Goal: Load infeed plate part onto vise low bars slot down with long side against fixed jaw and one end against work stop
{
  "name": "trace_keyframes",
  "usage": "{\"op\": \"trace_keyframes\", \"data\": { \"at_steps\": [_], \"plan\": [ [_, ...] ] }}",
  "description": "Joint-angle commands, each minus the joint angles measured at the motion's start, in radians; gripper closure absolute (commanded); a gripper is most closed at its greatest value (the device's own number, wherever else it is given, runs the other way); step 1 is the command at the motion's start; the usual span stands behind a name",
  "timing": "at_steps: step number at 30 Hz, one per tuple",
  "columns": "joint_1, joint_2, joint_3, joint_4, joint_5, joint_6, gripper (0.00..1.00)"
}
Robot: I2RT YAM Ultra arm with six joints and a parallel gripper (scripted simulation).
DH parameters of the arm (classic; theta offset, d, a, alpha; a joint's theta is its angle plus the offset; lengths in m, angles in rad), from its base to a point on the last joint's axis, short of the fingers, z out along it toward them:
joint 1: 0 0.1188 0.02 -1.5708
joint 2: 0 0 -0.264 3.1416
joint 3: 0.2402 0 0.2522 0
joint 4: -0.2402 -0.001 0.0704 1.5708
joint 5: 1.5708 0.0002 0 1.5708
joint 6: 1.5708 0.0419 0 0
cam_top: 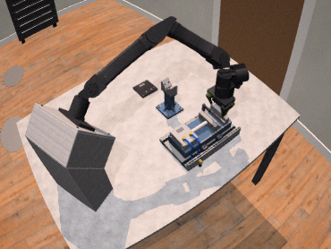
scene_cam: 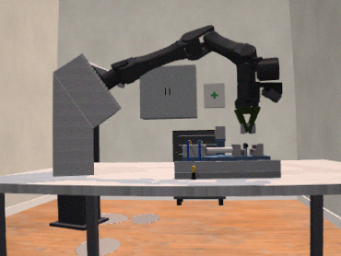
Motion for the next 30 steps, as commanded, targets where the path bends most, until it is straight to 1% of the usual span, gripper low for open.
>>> {"op": "trace_keyframes", "data": {
  "at_steps": [1, 30],
  "plan": [
    [-0.019, -0.041, 0.035, -0.013, 0.003, -0.005, 1.00],
    [-0.019, -0.032, 0.068, -0.037, 0.003, -0.004, 1.00]
  ]
}}
